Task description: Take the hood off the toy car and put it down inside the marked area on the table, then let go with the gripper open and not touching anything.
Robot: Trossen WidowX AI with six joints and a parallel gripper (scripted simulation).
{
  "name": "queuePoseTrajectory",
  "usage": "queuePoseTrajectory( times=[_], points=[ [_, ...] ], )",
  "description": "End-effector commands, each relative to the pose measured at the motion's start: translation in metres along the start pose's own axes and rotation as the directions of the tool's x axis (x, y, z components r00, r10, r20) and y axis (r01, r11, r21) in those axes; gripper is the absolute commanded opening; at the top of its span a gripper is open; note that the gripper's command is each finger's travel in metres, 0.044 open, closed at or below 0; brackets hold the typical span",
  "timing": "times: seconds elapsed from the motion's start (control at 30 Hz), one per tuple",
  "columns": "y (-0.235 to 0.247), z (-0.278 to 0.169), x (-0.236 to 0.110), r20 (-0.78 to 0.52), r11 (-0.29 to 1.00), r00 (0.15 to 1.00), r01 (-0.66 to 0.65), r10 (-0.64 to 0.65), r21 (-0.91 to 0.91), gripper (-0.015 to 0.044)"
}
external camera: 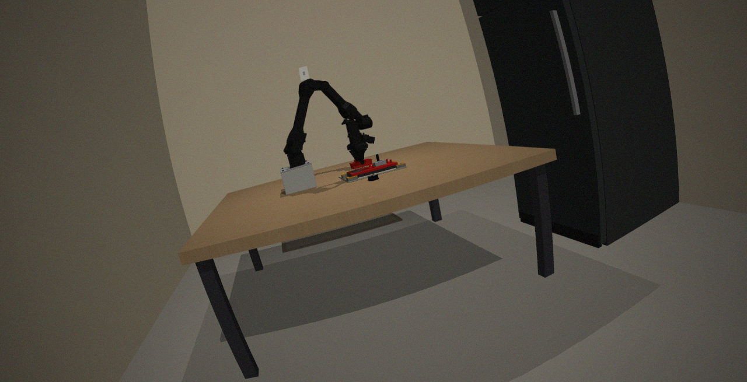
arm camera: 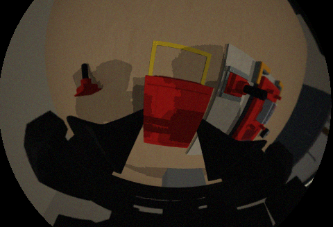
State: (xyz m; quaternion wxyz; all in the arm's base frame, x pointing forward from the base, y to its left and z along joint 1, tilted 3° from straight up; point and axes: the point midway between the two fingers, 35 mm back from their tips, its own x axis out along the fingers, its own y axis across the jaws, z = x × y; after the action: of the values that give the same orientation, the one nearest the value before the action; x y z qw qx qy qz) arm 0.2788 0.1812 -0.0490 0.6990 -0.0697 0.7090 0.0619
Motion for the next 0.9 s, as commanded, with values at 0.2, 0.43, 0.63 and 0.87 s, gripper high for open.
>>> queuePoseTrajectory(
  times=[0.2,0.43,0.63,0.87],
  points=[
    [0.001,0.000,0.005,-0.001,1.000,1.000,-0.005,0.005,0.004,0.0000],
    [0.001,0.000,0.008,-0.001,1.000,1.000,-0.005,0.005,0.004,0.0000],
    [0.001,0.000,0.011,-0.001,1.000,1.000,-0.005,0.005,0.004,0.0000],
    [0.000,0.000,0.013,0.000,1.000,1.000,0.000,0.000,0.000,0.0052]
  ],
)
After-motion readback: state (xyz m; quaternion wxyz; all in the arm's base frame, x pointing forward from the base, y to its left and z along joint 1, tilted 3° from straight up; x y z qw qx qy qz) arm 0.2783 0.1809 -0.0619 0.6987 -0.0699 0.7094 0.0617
